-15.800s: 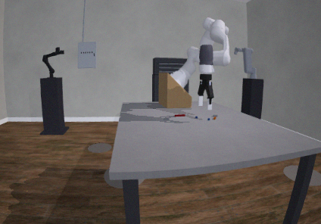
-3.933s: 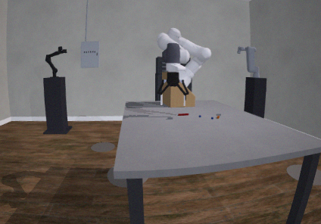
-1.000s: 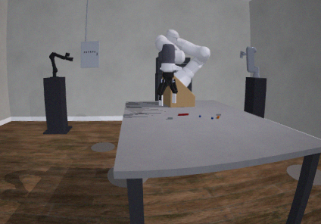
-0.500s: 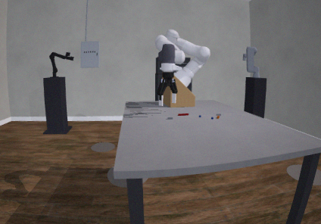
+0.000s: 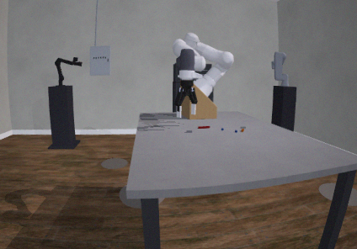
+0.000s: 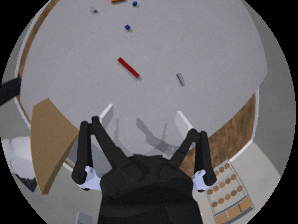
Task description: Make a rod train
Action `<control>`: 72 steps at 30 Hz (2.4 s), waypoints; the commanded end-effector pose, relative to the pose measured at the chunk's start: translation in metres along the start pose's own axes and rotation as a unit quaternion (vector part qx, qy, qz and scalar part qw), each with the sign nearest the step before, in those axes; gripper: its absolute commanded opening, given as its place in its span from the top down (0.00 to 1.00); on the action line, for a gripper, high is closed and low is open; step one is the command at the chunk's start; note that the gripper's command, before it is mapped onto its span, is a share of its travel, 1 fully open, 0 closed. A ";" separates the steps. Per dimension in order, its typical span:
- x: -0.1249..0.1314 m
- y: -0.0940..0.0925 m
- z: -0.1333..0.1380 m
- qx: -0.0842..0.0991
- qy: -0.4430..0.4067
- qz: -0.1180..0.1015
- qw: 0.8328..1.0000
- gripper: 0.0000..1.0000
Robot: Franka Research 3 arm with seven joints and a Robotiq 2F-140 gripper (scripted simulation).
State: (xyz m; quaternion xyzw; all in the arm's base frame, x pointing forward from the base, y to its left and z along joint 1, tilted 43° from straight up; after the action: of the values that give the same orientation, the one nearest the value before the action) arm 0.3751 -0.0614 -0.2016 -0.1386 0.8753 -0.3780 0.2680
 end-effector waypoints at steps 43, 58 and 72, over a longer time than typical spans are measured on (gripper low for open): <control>-0.001 0.001 0.000 -0.002 0.002 0.001 1.000 0.00; -0.044 -0.013 -0.002 0.002 0.157 -0.002 0.988 0.00; -0.072 -0.019 -0.005 0.003 0.245 -0.002 0.969 0.00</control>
State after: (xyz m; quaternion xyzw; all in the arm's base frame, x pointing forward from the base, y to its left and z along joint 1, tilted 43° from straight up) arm 0.4253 -0.0392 -0.1623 -0.0753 0.9091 -0.3956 0.1066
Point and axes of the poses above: the point where the finger pads meet when closed, its own y axis out along the fingers, its own z axis across the jaws, x = y × z, the point moved 2 cm from there along -y, back along the fingers, and after that the axes turned 7 degrees about y, right-handed, at the moved point
